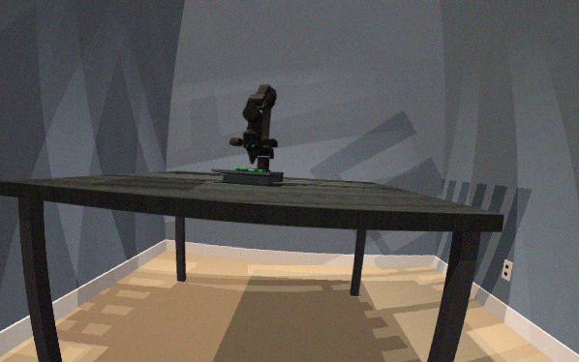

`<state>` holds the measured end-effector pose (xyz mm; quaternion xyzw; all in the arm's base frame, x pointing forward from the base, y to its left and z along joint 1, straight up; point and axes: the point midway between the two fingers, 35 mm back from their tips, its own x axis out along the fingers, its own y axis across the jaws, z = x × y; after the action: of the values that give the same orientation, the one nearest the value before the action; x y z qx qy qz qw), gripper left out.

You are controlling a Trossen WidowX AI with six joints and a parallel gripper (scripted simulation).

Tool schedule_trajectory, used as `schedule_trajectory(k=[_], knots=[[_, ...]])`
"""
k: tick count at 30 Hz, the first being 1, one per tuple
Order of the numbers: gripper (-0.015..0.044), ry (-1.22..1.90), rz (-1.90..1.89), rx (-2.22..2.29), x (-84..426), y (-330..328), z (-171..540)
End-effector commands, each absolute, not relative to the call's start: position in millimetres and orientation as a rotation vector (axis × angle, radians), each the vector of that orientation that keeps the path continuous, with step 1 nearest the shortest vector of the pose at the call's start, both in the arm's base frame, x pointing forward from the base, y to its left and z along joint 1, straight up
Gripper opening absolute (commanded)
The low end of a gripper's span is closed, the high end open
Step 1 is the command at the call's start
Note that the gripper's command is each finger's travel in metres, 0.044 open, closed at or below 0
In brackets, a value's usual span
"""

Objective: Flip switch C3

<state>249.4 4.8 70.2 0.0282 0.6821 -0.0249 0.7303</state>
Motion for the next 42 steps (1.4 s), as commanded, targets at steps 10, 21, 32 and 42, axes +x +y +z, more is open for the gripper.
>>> schedule_trajectory(k=[10, 21, 32, 42], knots=[[0.0000, 1.502, -0.056, 0.056, 251, 4, 52], [0.0000, 1.502, -0.056, 0.056, 251, 4, 50], [0.0000, 1.502, -0.056, 0.056, 251, 4, 50], [0.0000, 1.502, -0.056, 0.056, 251, 4, 48]])
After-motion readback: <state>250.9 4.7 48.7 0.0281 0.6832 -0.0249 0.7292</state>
